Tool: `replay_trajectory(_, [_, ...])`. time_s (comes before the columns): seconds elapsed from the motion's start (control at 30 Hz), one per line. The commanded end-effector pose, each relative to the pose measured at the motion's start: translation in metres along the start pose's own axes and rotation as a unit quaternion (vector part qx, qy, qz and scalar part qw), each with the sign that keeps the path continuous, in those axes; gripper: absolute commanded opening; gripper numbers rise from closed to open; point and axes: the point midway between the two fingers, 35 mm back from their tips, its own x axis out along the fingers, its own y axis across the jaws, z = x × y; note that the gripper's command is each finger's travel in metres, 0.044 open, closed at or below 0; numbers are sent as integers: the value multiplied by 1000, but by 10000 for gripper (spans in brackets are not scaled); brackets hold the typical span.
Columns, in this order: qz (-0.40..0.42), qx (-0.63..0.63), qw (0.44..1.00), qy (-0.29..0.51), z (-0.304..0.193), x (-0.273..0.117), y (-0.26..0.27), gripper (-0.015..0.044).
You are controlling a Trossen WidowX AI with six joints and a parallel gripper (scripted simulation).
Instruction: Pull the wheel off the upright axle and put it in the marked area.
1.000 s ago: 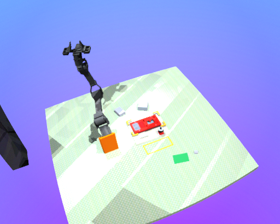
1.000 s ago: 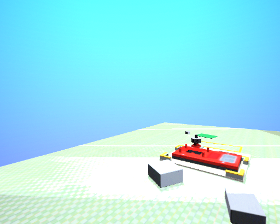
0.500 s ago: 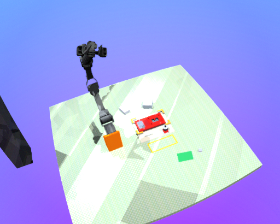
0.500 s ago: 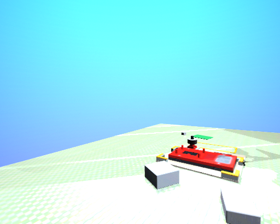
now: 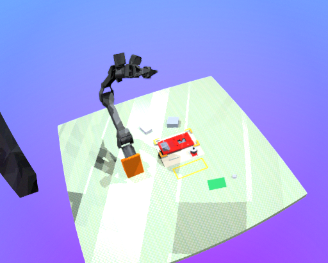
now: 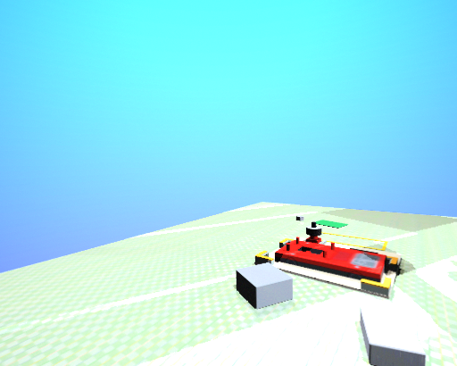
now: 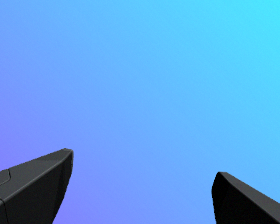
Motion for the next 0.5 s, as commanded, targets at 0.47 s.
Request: replay_trajectory(0.47, [273,-6,934,229,-129,108,164,300])
